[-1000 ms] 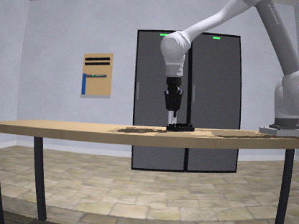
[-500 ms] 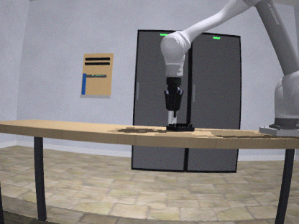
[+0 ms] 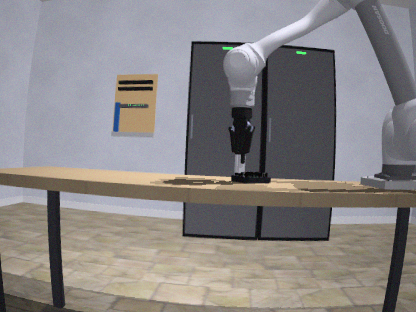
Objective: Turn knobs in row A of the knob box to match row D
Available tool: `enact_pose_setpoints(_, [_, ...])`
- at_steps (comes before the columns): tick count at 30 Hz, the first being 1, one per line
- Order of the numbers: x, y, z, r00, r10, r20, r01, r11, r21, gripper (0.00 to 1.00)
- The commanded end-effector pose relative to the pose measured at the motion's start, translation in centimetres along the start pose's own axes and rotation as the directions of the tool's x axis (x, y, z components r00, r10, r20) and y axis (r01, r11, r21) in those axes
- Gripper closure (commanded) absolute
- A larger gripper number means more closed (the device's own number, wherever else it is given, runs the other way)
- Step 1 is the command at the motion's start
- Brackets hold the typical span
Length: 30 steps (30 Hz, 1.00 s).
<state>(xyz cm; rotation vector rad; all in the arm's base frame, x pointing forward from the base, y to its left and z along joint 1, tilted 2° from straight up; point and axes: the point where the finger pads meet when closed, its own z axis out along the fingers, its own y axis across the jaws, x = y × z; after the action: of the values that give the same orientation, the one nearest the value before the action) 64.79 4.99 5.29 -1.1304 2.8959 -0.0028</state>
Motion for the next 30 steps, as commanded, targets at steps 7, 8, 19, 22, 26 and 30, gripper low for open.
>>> enact_pose_setpoints(7, [0.21,0.05,0.39,1.0,0.0,0.0,0.0,1.0,-0.003,0.95])
enact_pose_setpoints(8, [0.21,0.05,0.39,1.0,0.0,0.0,0.0,1.0,-0.003,0.95])
enact_pose_setpoints(19, [0.21,0.05,0.39,1.0,0.0,0.0,0.0,1.0,-0.003,0.95])
enact_pose_setpoints(22, [0.21,0.05,0.39,1.0,0.0,0.0,0.0,1.0,-0.003,0.95])
enact_pose_setpoints(26, [0.21,0.05,0.39,1.0,0.014,0.0,-0.014,1.0,-0.003,0.95])
enact_pose_setpoints(30, [0.21,0.05,0.39,0.999,0.035,-0.001,-0.035,0.999,-0.003,0.95])
